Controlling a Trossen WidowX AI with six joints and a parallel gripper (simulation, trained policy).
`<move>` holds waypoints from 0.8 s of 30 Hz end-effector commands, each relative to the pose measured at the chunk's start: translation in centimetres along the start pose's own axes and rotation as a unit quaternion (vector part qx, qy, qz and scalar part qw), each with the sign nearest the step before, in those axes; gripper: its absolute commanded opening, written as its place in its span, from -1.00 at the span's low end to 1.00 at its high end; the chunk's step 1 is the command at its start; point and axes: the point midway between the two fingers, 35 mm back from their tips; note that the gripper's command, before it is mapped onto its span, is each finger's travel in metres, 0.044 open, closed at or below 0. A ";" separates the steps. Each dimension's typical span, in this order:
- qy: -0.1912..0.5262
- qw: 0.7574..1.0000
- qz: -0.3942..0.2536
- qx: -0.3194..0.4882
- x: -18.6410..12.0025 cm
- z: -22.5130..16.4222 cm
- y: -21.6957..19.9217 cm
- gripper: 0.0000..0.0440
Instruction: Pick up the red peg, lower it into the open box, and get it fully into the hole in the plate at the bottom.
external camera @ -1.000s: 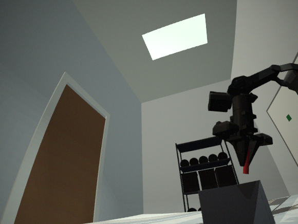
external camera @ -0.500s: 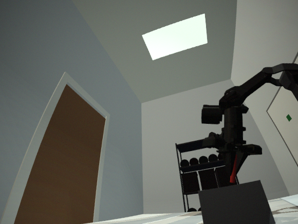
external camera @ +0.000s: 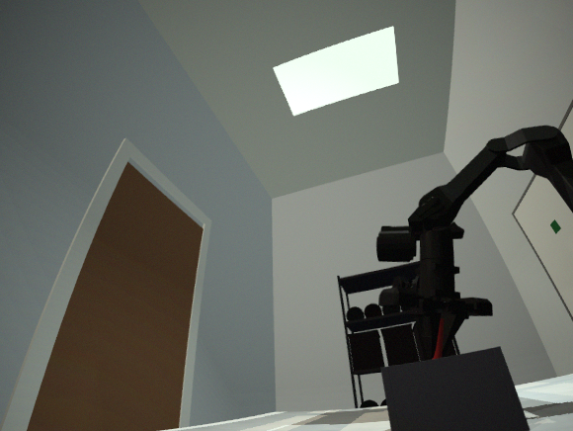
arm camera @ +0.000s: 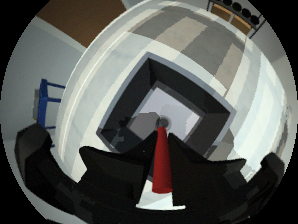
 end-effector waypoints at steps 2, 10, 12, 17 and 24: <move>0.011 1.000 -0.004 0.001 1.3 0.4 0.1 -0.97; 0.029 0.999 -0.021 -0.012 3.4 0.4 -0.2 -0.68; 0.032 0.999 -0.024 -0.018 3.6 0.5 -0.2 -0.45; 0.043 0.998 -0.038 -0.034 4.1 0.7 -0.3 -0.29; 0.044 0.997 -0.038 -0.055 4.1 2.1 0.9 -0.31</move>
Point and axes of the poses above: the point midway between the two fingers, 35 mm back from their tips, its own x axis out along the fingers, its own y axis across the jaws, z = x × y, and after that the axes turned 8 degrees about -x, right-handed
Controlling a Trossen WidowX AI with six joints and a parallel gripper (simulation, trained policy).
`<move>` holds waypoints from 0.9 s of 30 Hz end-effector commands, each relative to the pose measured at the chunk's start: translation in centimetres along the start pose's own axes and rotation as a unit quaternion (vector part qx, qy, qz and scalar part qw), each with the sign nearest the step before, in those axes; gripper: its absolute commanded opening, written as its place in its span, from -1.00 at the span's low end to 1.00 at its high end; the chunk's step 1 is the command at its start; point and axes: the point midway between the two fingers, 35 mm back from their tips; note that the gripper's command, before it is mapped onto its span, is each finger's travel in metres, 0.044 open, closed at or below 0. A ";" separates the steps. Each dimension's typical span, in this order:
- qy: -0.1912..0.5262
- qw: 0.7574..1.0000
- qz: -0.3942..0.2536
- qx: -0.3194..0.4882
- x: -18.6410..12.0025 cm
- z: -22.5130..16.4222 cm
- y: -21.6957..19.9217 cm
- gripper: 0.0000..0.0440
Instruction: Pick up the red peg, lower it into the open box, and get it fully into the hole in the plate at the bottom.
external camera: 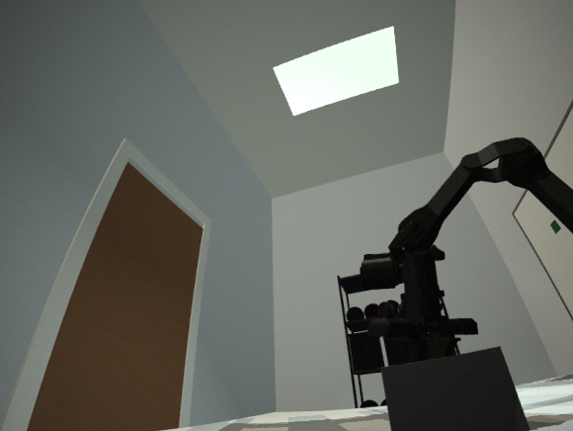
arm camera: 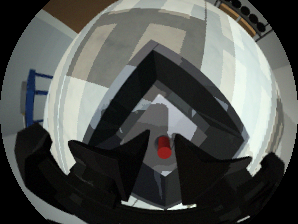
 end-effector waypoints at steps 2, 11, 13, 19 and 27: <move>0.002 1.000 -0.002 -0.016 -0.1 1.2 0.7 -0.33; 0.015 0.999 -0.003 -0.038 -0.1 2.8 1.6 -0.39; 0.019 0.999 -0.004 -0.042 0.0 3.2 1.7 -0.40; 0.029 0.998 -0.008 -0.052 0.2 4.0 1.8 -0.44; 0.042 0.997 -0.012 -0.061 0.6 5.2 1.6 -0.48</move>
Point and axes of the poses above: the point midway between the two fingers, 35 mm back from their tips, its own x axis out along the fingers, its own y axis across the jaws, z = x × y, and after that the axes turned 8 degrees about -x, right-handed
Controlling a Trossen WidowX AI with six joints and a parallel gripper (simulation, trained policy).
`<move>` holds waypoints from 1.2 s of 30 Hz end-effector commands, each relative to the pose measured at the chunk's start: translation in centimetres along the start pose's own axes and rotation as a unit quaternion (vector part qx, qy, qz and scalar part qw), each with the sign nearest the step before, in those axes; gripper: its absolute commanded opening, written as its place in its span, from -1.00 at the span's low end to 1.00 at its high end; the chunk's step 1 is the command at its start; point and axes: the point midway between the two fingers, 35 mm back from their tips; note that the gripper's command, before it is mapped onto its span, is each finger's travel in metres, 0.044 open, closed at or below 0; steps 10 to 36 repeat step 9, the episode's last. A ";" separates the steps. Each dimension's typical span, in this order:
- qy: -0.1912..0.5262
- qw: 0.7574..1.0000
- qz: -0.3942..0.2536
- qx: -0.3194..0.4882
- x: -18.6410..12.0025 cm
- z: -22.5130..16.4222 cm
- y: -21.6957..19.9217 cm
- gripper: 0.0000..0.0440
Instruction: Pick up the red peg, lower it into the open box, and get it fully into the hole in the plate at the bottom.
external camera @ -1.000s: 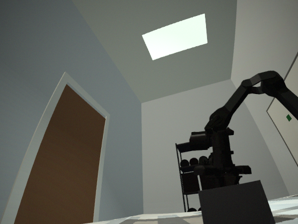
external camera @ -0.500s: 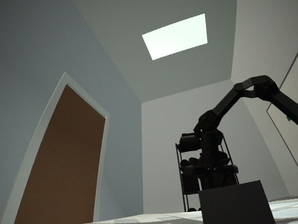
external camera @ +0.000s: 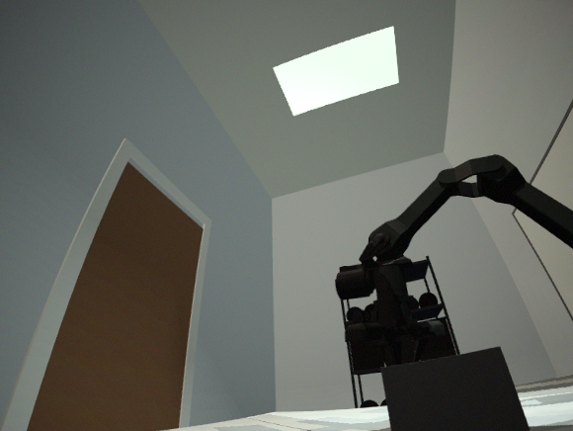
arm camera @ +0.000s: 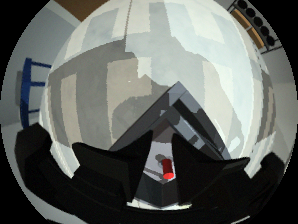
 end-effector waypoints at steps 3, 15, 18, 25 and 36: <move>0.005 1.000 -0.002 -0.005 0.2 1.2 -0.3 -0.49; 0.015 1.000 -0.007 -0.008 0.6 1.8 -1.0 -0.51; 0.015 1.000 -0.007 -0.008 0.6 1.8 -1.0 -0.51; 0.015 1.000 -0.007 -0.008 0.6 1.8 -1.0 -0.51; 0.015 1.000 -0.007 -0.008 0.6 1.8 -1.0 -0.51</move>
Point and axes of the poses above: the point midway between the two fingers, 35 mm back from their tips, its own x axis out along the fingers, its own y axis across the jaws, z = x × y, and after that the axes turned 8 degrees about -x, right-handed
